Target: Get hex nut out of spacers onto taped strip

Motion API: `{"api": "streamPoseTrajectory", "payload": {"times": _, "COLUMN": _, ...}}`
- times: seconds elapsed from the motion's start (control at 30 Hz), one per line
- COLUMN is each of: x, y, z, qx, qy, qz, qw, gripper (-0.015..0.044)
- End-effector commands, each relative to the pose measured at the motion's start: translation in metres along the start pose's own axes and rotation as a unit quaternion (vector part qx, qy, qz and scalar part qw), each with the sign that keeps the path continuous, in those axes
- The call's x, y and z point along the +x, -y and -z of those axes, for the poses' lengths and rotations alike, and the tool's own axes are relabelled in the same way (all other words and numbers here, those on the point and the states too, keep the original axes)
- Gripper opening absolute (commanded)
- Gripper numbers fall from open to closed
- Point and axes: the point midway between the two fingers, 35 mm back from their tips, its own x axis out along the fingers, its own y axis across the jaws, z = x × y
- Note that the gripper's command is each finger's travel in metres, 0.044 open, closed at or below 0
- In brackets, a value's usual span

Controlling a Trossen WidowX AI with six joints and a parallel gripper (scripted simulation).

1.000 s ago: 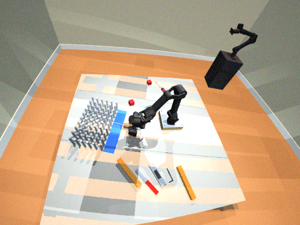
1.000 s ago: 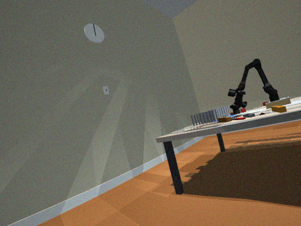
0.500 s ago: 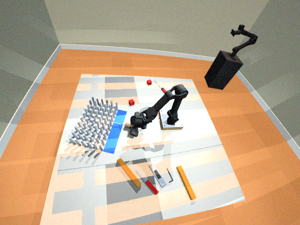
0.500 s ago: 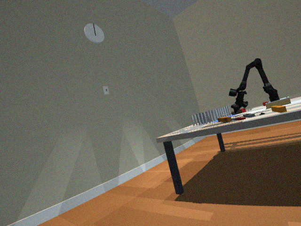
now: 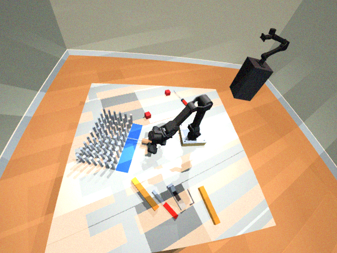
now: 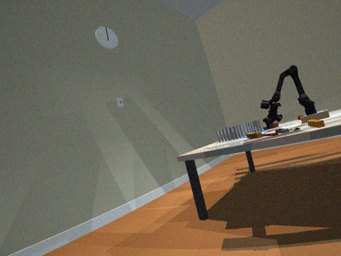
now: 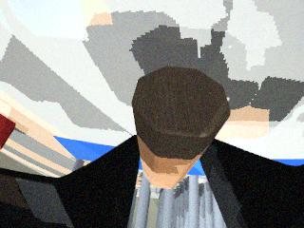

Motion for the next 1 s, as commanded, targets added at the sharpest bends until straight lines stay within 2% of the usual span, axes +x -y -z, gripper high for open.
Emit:
{"api": "streamPoseTrajectory", "payload": {"times": 0.0, "x": -0.003, "y": -0.001, "z": -0.001, "qx": 0.003, "qy": -0.004, "qz": -0.002, "qw": 1.0, "gripper": 0.0}}
{"api": "streamPoseTrajectory", "payload": {"times": 0.97, "x": -0.015, "y": -0.002, "z": -0.02, "qx": 0.003, "qy": -0.003, "qz": -0.002, "qw": 1.0, "gripper": 0.0}}
